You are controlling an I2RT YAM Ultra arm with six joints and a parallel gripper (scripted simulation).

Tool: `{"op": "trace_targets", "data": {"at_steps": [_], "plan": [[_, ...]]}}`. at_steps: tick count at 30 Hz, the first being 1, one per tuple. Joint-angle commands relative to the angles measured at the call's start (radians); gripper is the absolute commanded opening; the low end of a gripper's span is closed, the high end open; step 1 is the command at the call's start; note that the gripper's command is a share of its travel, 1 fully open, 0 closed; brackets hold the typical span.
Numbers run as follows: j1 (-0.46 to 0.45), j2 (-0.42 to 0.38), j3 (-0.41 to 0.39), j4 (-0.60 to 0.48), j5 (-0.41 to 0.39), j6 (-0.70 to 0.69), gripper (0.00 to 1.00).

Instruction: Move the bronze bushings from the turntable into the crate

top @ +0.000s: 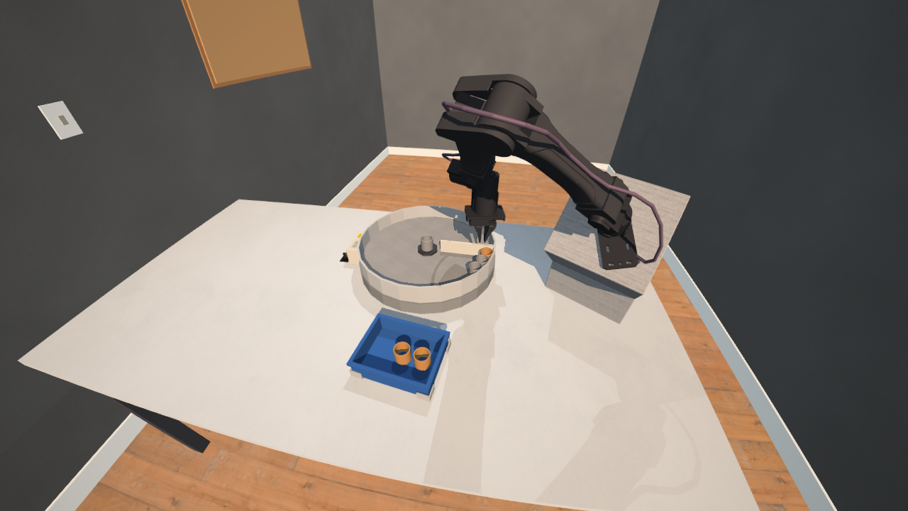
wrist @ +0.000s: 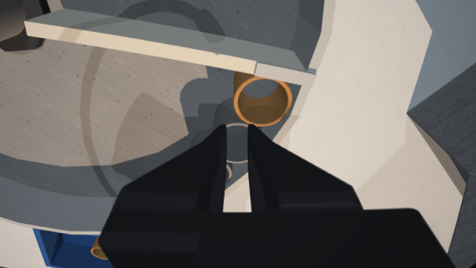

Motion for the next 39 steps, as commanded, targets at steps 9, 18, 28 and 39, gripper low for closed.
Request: {"op": "trace_targets", "data": {"at_steps": [9,18,28,39], "plan": [[0.031,0.055,-0.049,0.139,0.014,0.083,0.13],[0.031,0.038,-0.037,0.144,0.014,0.085,0.13],[0.031,0.038,-0.038,0.145,0.014,0.083,0.13],[0.031,0.038,-0.038,0.145,0.014,0.083,0.13]]}}
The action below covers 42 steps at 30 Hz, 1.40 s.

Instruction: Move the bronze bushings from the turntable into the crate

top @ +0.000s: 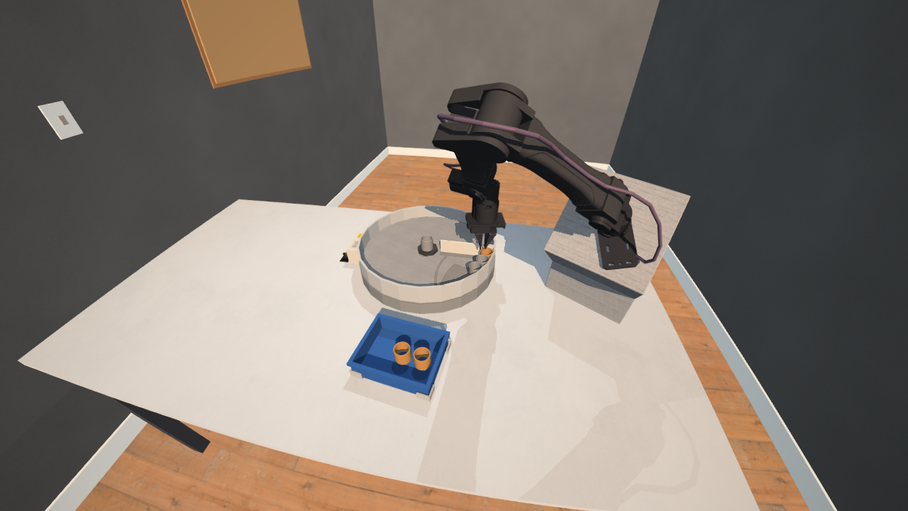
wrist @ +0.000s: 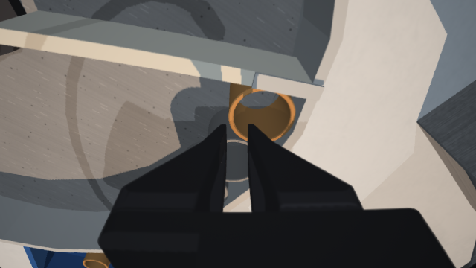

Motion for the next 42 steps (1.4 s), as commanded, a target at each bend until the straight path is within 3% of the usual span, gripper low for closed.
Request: {"op": "trace_targets", "data": {"at_steps": [1,9,42], "plan": [[-0.021,-0.006,-0.008,0.015,0.012,0.007,0.13],[-0.023,0.021,0.031,0.001,0.012,0.001,0.13],[-0.023,0.021,0.032,0.000,0.012,0.000,0.13]]}}
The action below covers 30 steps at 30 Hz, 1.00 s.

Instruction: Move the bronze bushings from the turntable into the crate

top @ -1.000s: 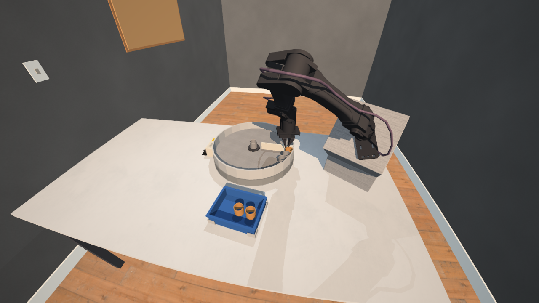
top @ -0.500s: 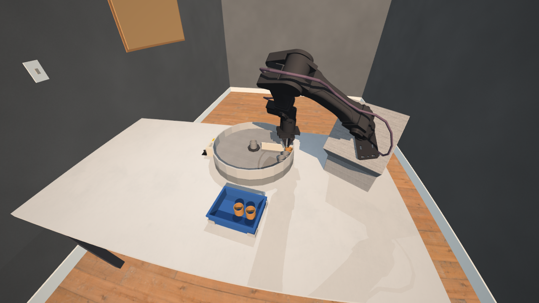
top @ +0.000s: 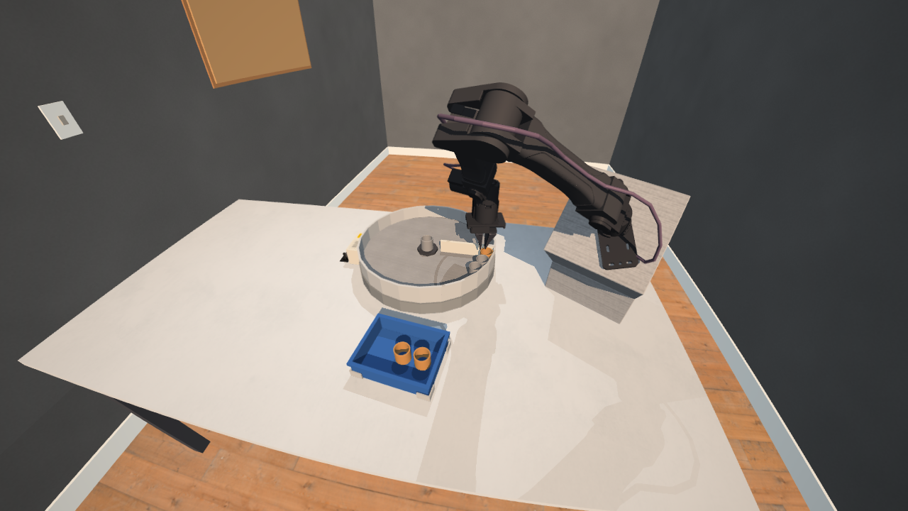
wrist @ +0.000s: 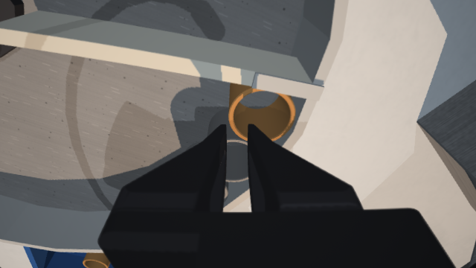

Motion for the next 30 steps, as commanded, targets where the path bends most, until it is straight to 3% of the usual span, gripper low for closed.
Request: {"op": "trace_targets", "data": {"at_steps": [1,30], "plan": [[-0.023,0.021,0.032,0.000,0.012,0.000,0.13],[-0.024,0.033,0.045,-0.013,0.012,-0.006,0.13]]}}
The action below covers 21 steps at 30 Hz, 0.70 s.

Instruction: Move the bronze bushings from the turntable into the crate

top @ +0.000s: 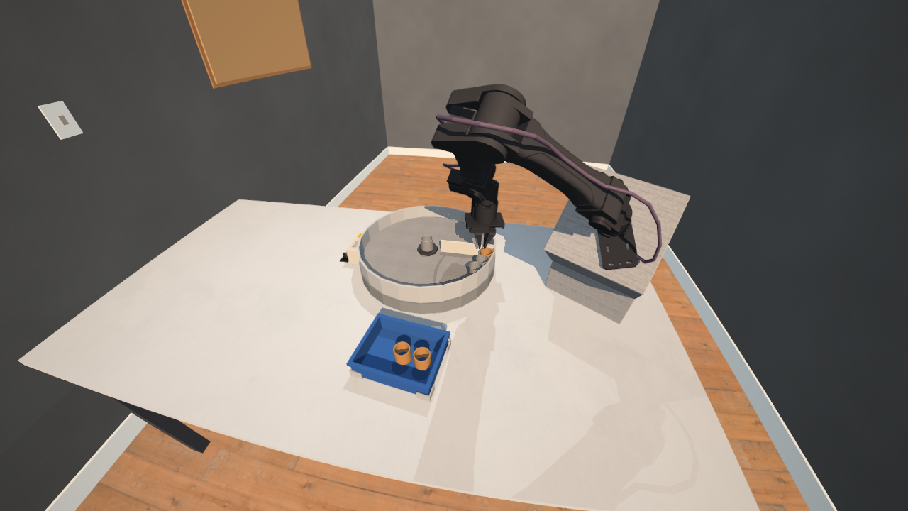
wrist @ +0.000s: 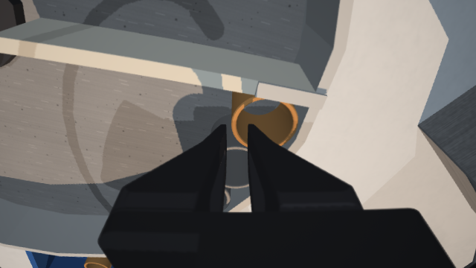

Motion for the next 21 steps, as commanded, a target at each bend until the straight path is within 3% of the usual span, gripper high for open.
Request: {"op": "trace_targets", "data": {"at_steps": [1,21], "plan": [[-0.024,0.015,0.027,-0.012,0.012,-0.006,0.13],[-0.025,0.007,0.026,-0.015,0.012,-0.007,0.13]]}}
